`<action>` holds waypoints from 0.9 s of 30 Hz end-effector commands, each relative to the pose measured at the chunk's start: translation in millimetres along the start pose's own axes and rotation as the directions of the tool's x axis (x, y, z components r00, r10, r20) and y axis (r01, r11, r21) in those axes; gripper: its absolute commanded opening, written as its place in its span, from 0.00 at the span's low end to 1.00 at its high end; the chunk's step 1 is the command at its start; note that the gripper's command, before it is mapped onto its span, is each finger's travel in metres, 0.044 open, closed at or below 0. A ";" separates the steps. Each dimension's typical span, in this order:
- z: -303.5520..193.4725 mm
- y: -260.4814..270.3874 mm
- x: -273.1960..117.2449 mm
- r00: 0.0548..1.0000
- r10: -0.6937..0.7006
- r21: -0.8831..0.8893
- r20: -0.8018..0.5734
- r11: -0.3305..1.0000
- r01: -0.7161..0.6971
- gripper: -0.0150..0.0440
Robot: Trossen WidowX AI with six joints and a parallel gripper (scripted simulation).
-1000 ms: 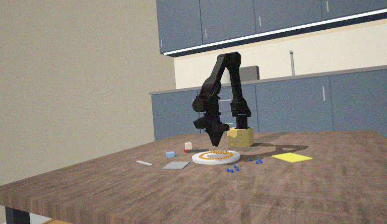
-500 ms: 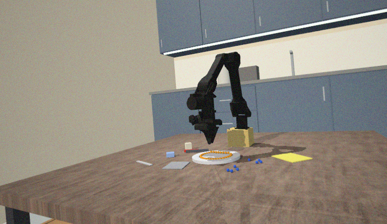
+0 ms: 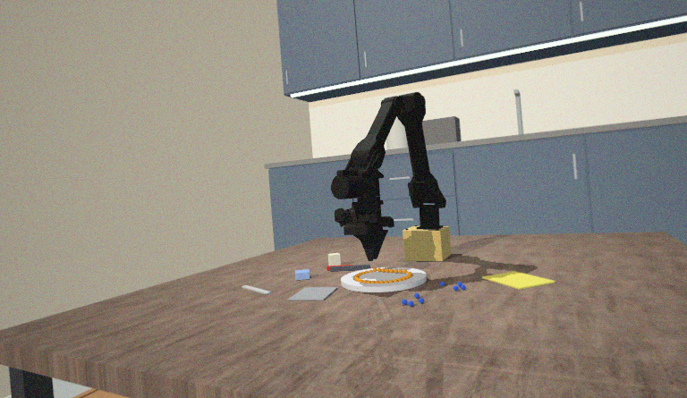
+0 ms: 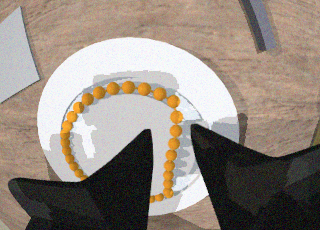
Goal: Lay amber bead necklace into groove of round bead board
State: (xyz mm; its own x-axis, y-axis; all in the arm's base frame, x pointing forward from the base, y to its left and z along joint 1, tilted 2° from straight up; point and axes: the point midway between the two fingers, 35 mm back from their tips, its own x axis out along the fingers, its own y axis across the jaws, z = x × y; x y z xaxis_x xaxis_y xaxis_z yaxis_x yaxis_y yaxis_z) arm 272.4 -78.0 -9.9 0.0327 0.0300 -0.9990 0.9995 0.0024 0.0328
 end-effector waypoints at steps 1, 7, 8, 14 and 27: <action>-0.6 -2.4 7.5 1.000 -0.011 0.002 -0.003 1.000 0.011 0.46; -0.9 -3.7 17.1 1.000 -0.016 0.004 -0.004 1.000 0.016 0.46; -0.9 -4.0 18.7 1.000 -0.017 0.004 -0.004 1.000 0.017 0.46; -1.3 -5.7 27.9 1.000 -0.021 0.006 -0.005 1.000 0.021 0.46; -1.2 -4.2 26.5 1.000 -0.015 0.002 -0.005 1.000 0.015 0.25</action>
State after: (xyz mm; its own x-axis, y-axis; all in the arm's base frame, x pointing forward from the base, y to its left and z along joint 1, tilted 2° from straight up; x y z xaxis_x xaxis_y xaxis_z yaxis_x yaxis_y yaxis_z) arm 268.8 -75.9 -36.8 0.0164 0.0350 -0.9993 0.9999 0.0004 0.0165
